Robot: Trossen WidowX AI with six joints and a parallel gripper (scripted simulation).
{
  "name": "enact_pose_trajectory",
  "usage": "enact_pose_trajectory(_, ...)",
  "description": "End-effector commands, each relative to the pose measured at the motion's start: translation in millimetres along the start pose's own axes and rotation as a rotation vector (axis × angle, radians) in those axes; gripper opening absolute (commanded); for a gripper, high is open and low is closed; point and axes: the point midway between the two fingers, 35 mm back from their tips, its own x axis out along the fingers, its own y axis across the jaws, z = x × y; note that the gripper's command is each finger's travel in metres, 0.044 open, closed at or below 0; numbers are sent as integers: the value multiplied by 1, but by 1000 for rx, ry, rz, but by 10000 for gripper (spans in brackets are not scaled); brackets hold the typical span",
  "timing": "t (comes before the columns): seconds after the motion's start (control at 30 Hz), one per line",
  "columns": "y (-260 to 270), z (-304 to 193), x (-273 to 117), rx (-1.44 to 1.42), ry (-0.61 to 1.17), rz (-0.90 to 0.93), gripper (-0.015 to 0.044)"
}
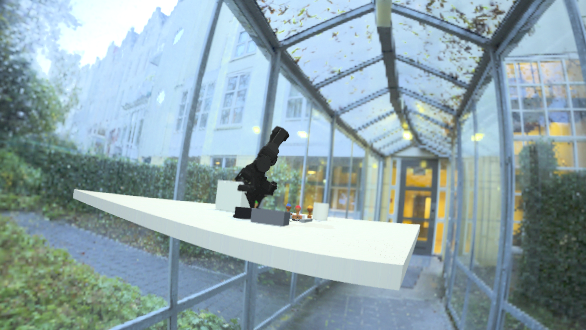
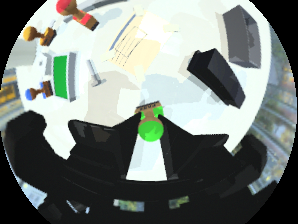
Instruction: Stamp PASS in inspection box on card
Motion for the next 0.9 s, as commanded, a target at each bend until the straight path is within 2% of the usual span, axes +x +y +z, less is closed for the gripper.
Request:
enact_pose_trajectory(0.0, 0, 0, -2, -2, 1, -1, 0)
enact_pose_trajectory(0.87, -1, 1, -14, -2, 2, -3, 0)
